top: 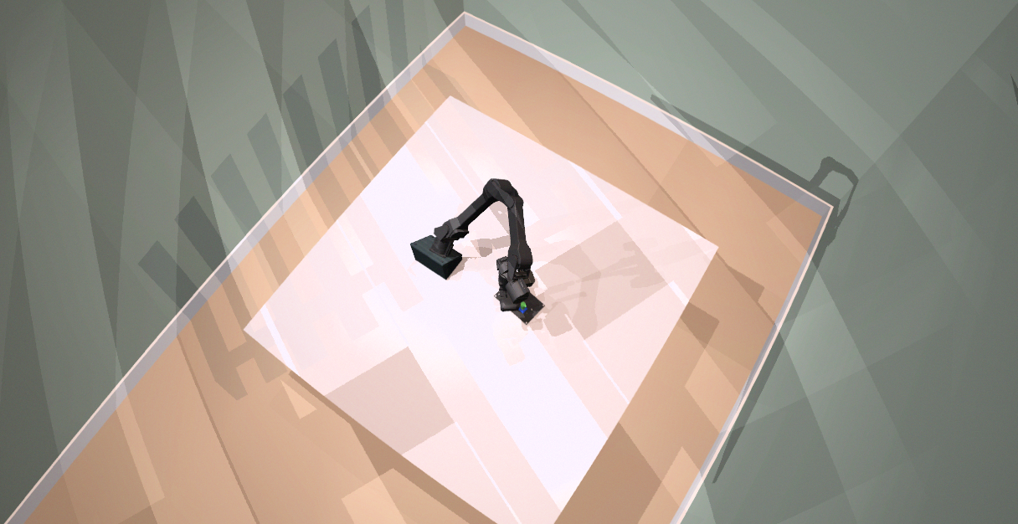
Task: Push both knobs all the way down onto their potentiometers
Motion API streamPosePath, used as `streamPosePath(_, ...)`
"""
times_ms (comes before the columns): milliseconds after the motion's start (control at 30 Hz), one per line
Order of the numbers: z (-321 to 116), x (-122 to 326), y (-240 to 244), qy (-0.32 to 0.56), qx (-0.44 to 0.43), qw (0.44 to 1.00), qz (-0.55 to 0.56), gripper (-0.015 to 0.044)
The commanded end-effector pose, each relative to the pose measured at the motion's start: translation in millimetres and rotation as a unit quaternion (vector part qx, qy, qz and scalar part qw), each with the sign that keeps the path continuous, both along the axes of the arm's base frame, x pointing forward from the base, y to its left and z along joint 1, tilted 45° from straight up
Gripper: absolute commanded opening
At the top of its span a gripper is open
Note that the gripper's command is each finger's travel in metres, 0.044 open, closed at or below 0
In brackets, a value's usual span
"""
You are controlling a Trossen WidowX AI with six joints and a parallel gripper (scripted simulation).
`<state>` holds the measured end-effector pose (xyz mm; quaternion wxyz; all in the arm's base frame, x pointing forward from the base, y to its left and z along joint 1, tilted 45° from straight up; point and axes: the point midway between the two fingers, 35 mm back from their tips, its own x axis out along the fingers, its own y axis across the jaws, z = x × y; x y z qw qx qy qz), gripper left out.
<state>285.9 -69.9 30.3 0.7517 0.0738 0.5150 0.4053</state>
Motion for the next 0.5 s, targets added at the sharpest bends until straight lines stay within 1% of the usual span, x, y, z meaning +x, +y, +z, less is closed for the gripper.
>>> streamPosePath(0, -1.7, 0.3, 2.1, 0.002, 0.002, 1.0, -0.001, 0.0)
streamPosePath(467, -4.4, 0.8, 4.7, 0.002, 0.002, 1.0, -0.001, 0.0)
